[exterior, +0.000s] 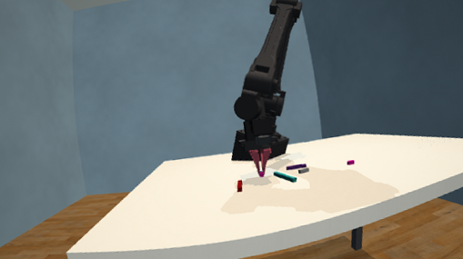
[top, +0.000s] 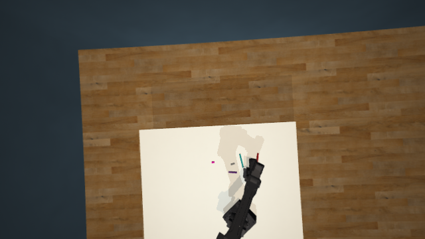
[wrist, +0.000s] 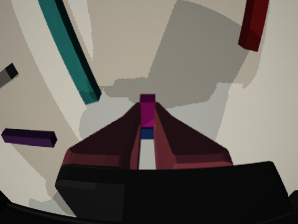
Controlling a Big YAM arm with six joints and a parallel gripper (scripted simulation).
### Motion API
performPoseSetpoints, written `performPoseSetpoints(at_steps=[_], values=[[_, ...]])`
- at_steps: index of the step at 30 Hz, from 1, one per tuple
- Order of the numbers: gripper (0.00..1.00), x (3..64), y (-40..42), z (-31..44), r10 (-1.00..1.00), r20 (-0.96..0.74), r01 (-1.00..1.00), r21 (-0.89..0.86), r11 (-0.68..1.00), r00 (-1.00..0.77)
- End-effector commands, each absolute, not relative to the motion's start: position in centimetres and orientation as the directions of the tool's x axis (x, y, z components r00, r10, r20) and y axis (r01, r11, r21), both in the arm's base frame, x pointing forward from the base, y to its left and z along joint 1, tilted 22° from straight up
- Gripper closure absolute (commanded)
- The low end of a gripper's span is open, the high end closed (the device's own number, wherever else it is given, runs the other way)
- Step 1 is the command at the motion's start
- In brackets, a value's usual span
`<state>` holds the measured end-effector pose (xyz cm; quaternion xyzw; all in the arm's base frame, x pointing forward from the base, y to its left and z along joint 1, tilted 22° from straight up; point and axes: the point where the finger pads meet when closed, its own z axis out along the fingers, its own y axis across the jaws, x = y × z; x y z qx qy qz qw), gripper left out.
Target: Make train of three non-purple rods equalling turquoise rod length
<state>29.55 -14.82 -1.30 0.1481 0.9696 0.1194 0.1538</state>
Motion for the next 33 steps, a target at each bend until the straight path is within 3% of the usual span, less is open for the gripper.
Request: performPoseSetpoints(at_steps=[1,26,30,33], values=[[0.96,29.61,-14.52,-1.62,0.324,-0.263,0.251,0.275,0.928,-0.909],[0.96,29.61,-14.52,-1.62,0.324,-0.263,0.251,0.275,0.928,-0.909],[0.89,29.61,-14.52,-1.62,0.324,-0.263,0.251,0.275,0.928,-0.909],[0.89,29.61,-14.52,-1.62,0.324,-0.263,0.251,0.275,0.928,-0.909]])
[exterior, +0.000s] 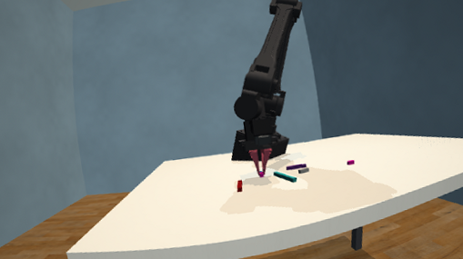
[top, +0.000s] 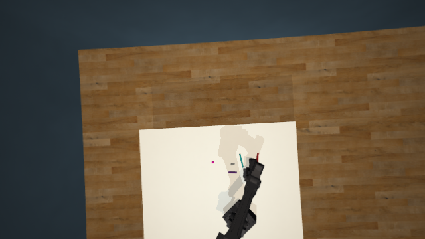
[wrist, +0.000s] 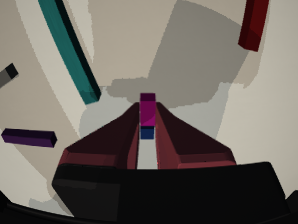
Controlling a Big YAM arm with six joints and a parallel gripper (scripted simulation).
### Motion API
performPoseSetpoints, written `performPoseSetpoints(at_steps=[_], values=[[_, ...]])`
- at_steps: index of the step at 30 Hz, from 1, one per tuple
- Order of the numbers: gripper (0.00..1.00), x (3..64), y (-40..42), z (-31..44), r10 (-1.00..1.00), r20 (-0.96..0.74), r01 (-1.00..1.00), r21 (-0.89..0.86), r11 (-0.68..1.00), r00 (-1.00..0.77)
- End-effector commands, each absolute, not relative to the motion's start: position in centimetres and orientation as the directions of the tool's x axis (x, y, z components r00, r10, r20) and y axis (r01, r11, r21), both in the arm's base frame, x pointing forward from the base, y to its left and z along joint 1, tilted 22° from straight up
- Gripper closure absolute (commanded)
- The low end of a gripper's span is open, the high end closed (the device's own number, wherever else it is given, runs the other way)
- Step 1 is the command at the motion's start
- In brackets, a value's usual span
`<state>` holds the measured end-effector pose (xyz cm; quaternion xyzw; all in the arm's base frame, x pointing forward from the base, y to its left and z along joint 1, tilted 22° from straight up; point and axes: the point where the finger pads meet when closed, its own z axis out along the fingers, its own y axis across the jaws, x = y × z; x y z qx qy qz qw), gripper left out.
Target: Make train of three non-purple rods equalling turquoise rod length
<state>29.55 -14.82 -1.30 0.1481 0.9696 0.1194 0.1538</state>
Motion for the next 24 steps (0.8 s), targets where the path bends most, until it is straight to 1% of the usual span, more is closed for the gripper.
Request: performPoseSetpoints(at_steps=[1,2,4,5,7,8,19,24], values=[[0.89,29.6,-14.5,-1.6,0.324,-0.263,0.251,0.275,0.928,-0.909],[0.85,29.6,-14.5,-1.6,0.324,-0.263,0.251,0.275,0.928,-0.909],[0.85,29.6,-14.5,-1.6,0.324,-0.263,0.251,0.275,0.928,-0.909],[0.81,29.6,-14.5,-1.6,0.324,-0.263,0.251,0.275,0.928,-0.909],[0.81,29.6,-14.5,-1.6,0.324,-0.263,0.251,0.275,0.928,-0.909],[0.77,29.6,-14.5,-1.6,0.324,-0.263,0.251,0.275,0.928,-0.909],[0.77,29.6,-14.5,-1.6,0.324,-0.263,0.251,0.275,0.928,-0.909],[0.77,29.0,-15.2,-0.5,0.327,-0.271,0.255,0.269,0.929,-0.905]])
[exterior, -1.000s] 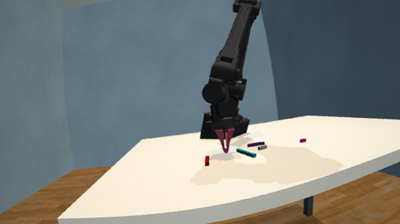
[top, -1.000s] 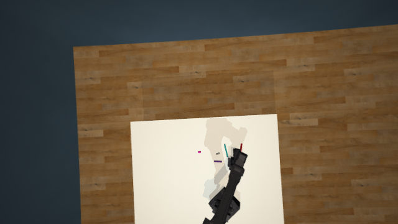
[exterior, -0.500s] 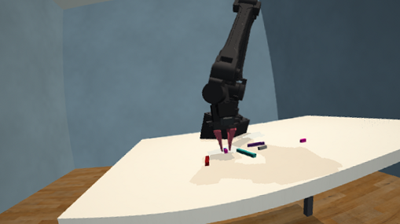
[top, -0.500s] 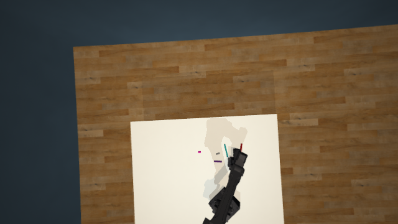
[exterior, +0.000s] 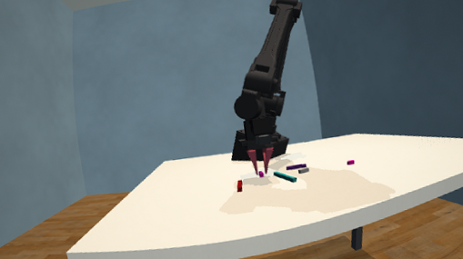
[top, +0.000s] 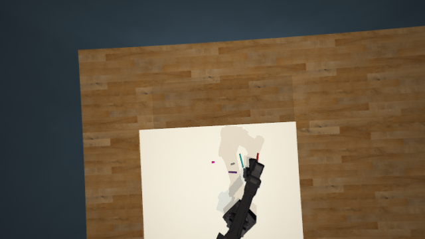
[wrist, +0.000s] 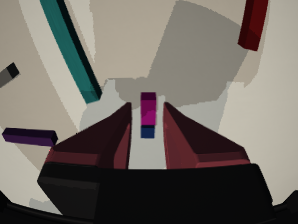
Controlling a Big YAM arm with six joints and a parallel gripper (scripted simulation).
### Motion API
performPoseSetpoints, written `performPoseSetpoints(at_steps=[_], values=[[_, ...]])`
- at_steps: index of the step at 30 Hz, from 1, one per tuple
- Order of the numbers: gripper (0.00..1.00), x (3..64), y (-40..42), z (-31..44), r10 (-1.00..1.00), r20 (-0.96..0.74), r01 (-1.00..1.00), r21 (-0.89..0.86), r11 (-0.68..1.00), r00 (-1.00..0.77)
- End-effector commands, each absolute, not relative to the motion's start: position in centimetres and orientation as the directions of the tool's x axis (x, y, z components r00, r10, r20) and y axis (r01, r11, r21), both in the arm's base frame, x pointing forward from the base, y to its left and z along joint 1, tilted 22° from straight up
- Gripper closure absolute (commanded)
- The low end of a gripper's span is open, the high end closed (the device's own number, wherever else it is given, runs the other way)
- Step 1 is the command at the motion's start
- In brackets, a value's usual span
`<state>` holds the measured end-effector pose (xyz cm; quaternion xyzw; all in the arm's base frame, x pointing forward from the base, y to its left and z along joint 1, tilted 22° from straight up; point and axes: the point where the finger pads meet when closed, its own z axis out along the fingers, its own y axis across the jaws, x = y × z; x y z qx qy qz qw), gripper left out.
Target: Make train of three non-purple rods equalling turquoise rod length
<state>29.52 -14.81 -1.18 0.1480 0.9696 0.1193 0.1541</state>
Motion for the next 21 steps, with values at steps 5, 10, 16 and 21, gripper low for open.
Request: performPoseSetpoints(at_steps=[5,10,16,21], values=[[0.77,29.9,-16.7,2.4,0.320,-0.308,0.246,0.256,0.935,-0.896],[0.77,29.4,-17.0,3.9,0.320,-0.310,0.245,0.256,0.935,-0.895],[0.77,28.3,-17.7,7.2,0.318,-0.314,0.245,0.252,0.936,-0.895],[0.77,27.7,-18.0,8.9,0.317,-0.315,0.244,0.250,0.937,-0.894]])
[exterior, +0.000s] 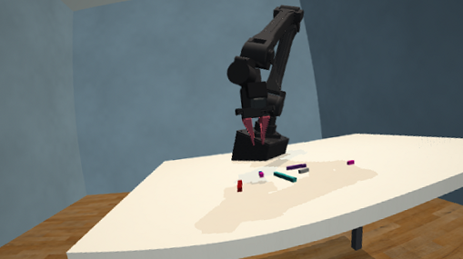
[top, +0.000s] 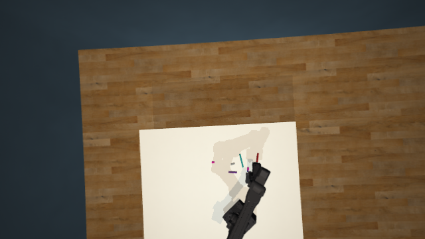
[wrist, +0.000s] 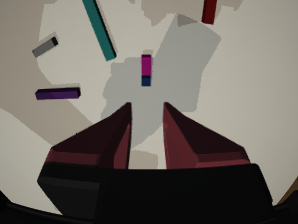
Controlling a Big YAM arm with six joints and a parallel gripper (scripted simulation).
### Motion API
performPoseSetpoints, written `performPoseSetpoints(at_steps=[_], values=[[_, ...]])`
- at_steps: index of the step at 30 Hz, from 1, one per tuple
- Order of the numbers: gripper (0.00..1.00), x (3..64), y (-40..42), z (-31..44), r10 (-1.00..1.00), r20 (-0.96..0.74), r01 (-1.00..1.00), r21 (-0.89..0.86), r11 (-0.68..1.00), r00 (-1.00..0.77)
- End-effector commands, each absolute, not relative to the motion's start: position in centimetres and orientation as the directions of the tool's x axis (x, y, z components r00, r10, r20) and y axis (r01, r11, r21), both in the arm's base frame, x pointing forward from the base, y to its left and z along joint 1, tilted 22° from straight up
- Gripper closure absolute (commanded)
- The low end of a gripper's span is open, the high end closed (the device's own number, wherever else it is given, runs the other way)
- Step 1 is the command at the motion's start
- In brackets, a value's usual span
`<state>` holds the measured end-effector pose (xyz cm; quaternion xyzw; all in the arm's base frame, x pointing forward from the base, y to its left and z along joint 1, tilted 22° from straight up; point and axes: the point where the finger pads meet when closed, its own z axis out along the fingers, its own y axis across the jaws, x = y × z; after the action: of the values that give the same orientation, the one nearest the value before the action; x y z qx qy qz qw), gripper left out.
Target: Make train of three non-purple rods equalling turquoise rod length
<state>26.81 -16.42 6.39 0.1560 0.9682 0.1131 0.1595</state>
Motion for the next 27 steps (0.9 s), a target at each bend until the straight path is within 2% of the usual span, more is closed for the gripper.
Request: performPoseSetpoints(at_steps=[1,7,8,27], values=[[0.77,27.6,-18.0,8.4,0.322,-0.297,0.248,0.259,0.933,-0.899],[0.77,26.6,-16.5,7.1,0.316,-0.258,0.243,0.279,0.929,-0.913],[0.00,26.6,-16.5,7.1,0.316,-0.260,0.243,0.278,0.929,-0.913],[0.00,26.6,-16.5,7.2,0.318,-0.260,0.245,0.278,0.929,-0.912]])
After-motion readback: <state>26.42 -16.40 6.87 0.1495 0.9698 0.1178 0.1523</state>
